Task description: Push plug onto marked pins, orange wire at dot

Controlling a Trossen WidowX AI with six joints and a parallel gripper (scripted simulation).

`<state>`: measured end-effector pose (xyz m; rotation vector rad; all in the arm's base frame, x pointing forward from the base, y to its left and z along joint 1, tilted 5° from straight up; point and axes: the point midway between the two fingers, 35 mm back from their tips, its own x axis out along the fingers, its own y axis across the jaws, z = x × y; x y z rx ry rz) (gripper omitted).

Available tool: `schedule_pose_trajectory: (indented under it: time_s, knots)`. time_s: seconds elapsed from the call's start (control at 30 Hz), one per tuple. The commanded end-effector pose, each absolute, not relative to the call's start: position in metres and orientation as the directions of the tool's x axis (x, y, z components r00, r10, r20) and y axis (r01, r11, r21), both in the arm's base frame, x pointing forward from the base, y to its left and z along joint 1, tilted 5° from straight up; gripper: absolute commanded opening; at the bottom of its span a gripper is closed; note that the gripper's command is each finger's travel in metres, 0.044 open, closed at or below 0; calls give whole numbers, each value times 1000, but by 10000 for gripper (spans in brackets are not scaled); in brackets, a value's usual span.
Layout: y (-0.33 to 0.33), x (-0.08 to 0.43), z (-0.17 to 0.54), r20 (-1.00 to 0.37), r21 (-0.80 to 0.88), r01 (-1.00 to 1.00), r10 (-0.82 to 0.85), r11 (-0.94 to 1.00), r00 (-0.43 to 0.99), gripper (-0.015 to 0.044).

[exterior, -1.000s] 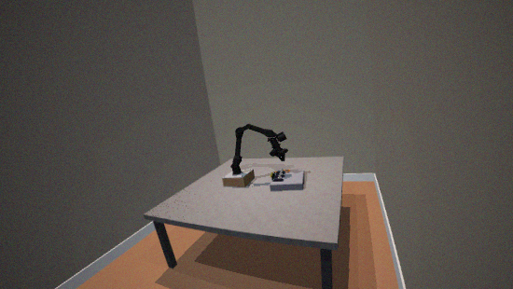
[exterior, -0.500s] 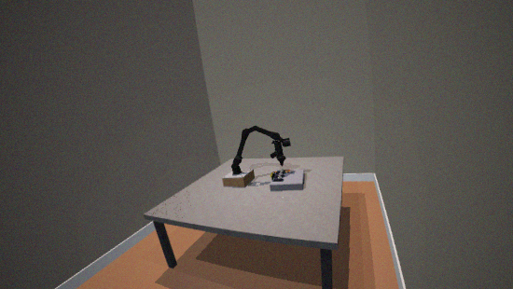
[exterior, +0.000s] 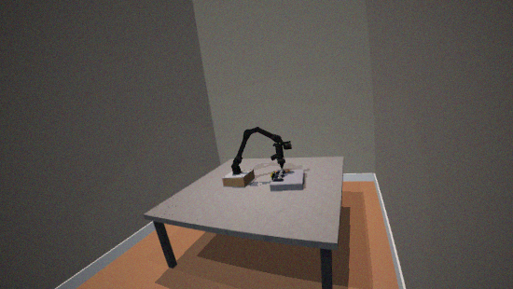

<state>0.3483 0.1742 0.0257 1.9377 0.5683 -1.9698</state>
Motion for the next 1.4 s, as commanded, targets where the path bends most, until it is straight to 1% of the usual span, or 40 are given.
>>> schedule_pose_trajectory:
  time_s: [0.0, 0.47, 0.57, 0.77, 1.13, 1.27, 1.37]
  knots:
    - [174, 346, 17, -998, -63, 484, 49, -873, -41, 115]
    - [175, 345, 2, -998, -63, 484, 49, -873, -42, 115]
    - [175, 345, 2, -998, -63, 484, 49, -873, -42, 36]
    - [175, 345, 3, -998, -63, 484, 49, -873, -41, 0]
    - [172, 348, 59, -998, -63, 484, 49, -873, -41, 0]
    - [171, 347, 60, -998, -63, 498, 49, -865, -41, 0]
    - [168, 346, 61, -998, -63, 551, 49, -832, -41, 0]
